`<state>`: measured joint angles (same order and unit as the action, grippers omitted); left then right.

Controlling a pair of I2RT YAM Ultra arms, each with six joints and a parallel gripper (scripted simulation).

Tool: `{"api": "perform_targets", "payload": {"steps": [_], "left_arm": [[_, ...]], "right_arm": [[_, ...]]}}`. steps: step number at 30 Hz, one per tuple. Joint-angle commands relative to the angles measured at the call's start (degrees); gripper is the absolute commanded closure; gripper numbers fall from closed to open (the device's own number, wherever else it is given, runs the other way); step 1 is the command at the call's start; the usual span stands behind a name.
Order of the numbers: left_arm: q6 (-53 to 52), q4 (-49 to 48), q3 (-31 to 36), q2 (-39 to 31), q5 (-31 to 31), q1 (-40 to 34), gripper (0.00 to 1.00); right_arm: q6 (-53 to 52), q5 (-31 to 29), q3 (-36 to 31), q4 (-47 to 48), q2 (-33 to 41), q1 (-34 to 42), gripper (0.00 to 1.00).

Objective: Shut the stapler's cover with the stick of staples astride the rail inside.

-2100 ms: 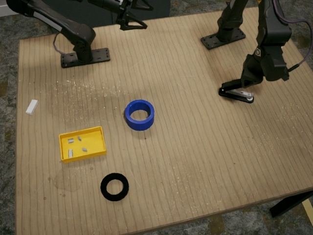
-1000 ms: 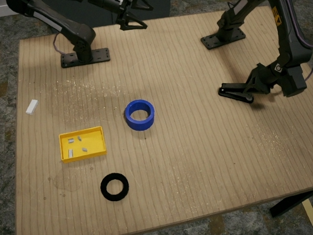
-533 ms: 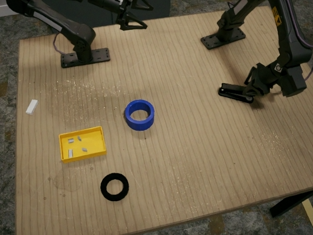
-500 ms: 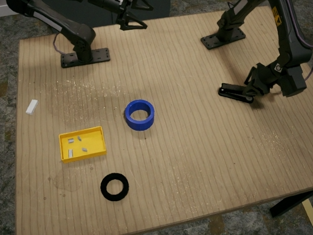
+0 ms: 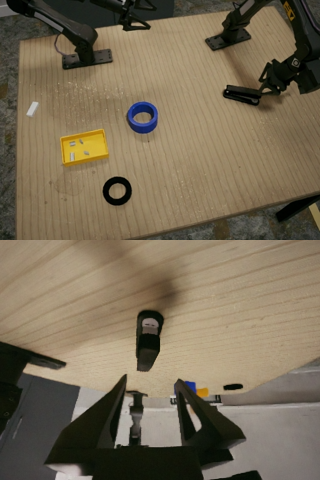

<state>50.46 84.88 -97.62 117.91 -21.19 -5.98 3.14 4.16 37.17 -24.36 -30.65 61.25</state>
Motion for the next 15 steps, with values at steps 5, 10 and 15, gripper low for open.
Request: {"api": "perform_targets", "payload": {"steps": [5, 10, 15], "left_arm": [[4.8, -2.2, -0.7, -2.4, 6.0, -1.1, 0.0], [11.1, -7.5, 5.1, -9.6, 13.9, -5.9, 0.0], [15.0, -10.3, 9.5, -14.6, 19.5, -10.4, 0.0]], "right_arm": [[0.1, 0.0, 1.3, 3.0, -0.7, -0.6, 0.0], [-0.1, -0.5, 4.6, 9.8, -8.9, -1.1, 0.0], [-0.3, -0.7, 8.7, 15.8, -19.7, -1.4, 0.0]]}}
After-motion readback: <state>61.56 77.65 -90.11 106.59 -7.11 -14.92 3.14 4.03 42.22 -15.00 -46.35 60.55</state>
